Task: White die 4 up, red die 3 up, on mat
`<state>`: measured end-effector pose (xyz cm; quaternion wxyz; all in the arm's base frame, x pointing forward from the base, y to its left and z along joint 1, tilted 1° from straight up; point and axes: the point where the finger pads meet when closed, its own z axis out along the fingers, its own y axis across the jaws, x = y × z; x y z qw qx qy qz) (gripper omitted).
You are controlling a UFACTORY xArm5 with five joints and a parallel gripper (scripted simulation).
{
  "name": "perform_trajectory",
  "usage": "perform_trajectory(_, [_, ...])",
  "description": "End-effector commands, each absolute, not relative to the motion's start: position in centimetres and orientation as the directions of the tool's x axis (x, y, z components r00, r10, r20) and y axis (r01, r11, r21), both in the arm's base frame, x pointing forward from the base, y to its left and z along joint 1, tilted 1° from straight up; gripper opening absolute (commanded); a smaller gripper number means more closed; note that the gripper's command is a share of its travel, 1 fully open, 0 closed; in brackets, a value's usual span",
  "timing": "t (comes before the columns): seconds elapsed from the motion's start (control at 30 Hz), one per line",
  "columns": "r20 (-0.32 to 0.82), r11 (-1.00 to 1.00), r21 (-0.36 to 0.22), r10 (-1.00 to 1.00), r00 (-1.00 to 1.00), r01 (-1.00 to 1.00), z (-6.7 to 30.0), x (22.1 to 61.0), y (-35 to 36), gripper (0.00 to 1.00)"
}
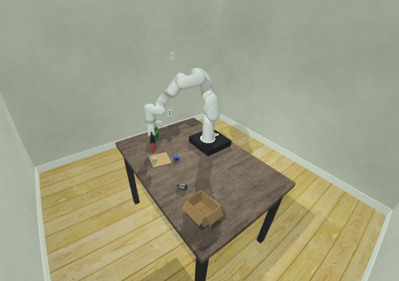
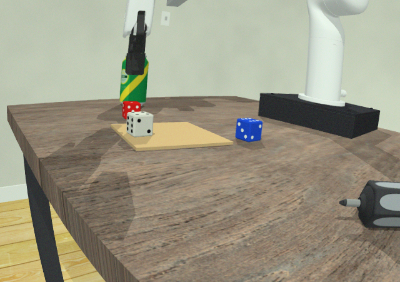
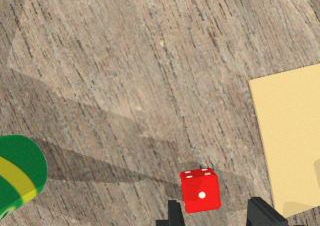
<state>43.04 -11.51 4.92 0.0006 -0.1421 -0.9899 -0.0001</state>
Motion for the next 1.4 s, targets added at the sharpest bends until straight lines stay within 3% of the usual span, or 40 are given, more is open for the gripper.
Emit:
perform_trajectory(0.0, [-0.003,0.96,0.0,0.281,-0.96,0.281,4.8,43.2,-11.5,0.47])
perform_trajectory(1.37, [-0.003,0.96,0.0,0.281,-0.96,0.281,0.4,43.2,-11.5,0.47])
